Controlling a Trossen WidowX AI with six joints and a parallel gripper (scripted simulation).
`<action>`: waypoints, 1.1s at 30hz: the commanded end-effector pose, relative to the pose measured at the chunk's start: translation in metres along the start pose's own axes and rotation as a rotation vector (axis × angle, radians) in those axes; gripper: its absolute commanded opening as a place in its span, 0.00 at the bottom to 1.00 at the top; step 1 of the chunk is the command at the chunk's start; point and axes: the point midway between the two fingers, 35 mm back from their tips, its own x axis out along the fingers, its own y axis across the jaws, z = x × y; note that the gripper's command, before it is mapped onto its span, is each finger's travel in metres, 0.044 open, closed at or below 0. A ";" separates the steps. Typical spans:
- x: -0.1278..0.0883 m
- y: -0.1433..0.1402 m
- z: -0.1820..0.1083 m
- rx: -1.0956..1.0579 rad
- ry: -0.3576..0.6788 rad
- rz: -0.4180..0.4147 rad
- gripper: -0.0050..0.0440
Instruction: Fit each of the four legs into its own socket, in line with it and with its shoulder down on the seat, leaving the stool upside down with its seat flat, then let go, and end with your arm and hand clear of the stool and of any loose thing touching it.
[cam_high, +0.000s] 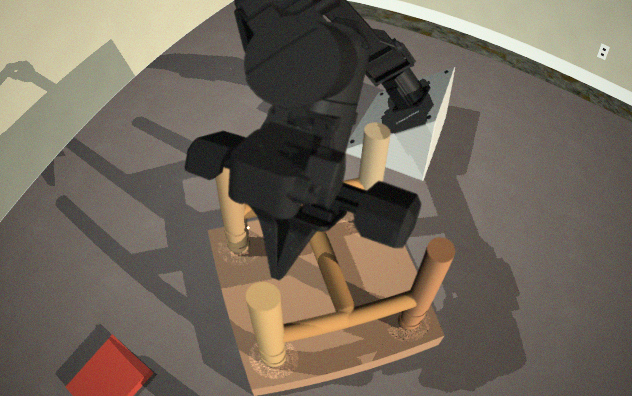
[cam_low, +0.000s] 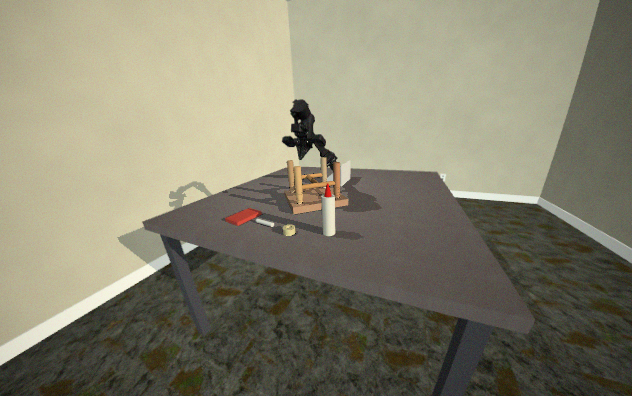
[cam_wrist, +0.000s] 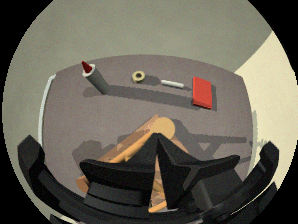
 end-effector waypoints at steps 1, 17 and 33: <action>-0.012 0.041 -0.011 -0.069 0.040 0.054 0.10; -0.065 0.121 -0.078 -0.292 0.281 0.109 0.10; -0.043 0.120 -0.093 -0.292 0.281 0.109 0.10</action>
